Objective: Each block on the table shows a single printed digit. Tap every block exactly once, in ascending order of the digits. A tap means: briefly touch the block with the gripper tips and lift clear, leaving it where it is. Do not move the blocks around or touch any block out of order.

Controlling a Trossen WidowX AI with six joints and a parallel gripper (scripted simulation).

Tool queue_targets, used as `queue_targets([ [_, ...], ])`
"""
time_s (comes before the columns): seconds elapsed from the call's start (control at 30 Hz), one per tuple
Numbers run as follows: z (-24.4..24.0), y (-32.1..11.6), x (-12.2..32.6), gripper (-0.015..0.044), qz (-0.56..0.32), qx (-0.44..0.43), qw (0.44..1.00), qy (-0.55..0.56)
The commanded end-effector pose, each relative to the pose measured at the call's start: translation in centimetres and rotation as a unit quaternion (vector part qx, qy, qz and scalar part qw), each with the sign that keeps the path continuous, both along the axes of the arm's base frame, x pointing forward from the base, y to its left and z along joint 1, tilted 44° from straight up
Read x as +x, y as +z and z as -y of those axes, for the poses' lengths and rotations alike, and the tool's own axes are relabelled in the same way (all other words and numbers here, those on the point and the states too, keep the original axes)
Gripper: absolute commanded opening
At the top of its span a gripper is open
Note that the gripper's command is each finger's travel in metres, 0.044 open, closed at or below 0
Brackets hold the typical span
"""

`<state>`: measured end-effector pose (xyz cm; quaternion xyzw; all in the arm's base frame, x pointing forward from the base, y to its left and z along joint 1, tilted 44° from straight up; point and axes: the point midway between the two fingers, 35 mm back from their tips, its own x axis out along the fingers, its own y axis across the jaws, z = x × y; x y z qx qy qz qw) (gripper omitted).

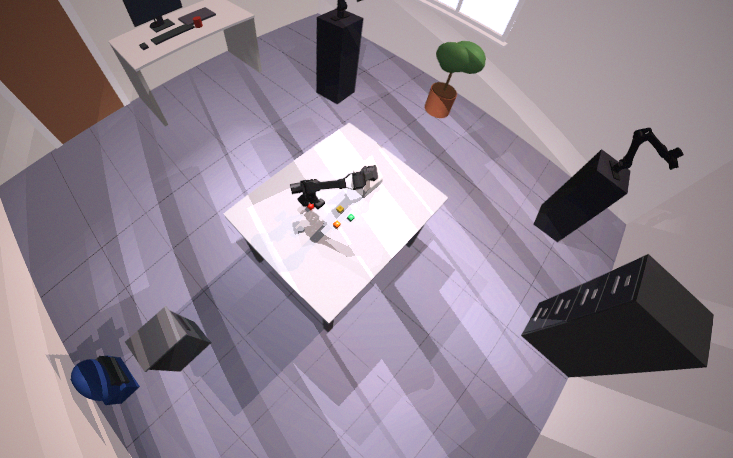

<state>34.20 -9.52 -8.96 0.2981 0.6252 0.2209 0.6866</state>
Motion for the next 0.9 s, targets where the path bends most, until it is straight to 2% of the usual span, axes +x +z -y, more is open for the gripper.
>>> queue_targets([
  [0.0, -0.7, -1.1, 0.0, 0.002, -0.001, 0.002, 1.0, -0.007],
  [0.87, -2.8, -3.3, 0.3, 0.002, -0.001, 0.003, 1.0, -0.007],
])
